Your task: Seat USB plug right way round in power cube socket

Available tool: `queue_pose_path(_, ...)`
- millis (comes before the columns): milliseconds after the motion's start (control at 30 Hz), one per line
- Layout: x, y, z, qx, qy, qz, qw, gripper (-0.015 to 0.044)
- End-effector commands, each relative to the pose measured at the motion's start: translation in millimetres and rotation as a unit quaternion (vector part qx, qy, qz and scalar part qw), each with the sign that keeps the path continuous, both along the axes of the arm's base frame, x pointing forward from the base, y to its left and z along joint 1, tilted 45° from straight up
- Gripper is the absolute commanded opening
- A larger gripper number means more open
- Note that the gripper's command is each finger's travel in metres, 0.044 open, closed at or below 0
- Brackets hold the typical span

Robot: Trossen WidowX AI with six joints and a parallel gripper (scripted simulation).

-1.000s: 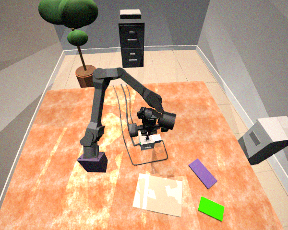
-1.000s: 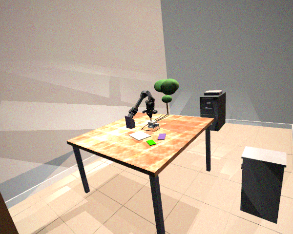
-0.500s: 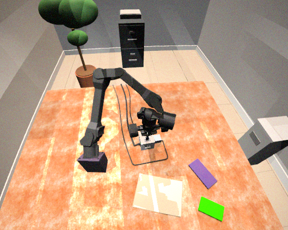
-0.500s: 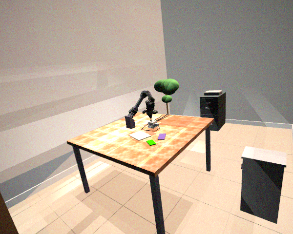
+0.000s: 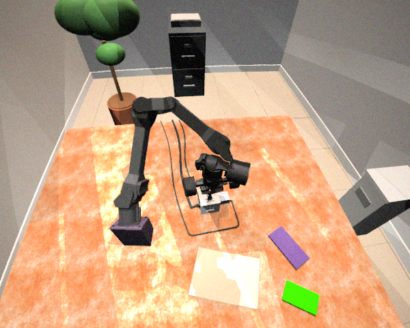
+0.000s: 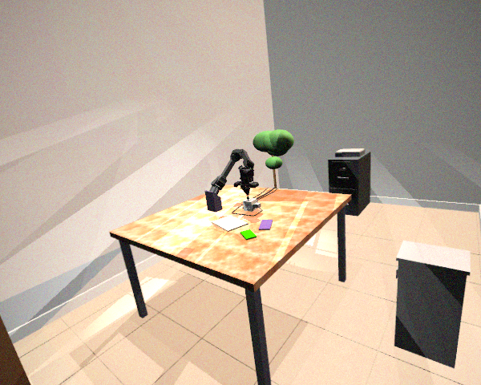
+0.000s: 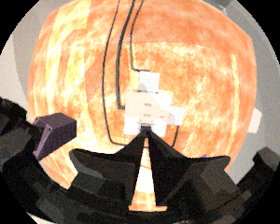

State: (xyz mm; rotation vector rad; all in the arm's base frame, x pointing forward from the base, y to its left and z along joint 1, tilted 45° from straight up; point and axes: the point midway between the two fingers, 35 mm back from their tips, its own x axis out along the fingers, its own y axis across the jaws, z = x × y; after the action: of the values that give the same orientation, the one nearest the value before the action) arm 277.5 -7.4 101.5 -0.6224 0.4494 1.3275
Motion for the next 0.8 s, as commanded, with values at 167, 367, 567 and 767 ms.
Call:
queue_pose_path(167, 0.8, 1.1, -0.6, 0.002, 0.001, -0.002, 1.000, 0.0000)
queue_pose_path(367, 0.9, 1.6, -1.1, 0.002, 0.001, -0.002, 1.000, 0.0000)
queue_pose_path(567, 1.1, 2.1, -1.6, 0.002, 0.000, -0.002, 1.000, 0.0000)
queue_pose_path(767, 1.2, 2.6, -2.1, 0.002, 0.000, -0.002, 1.000, 0.0000)
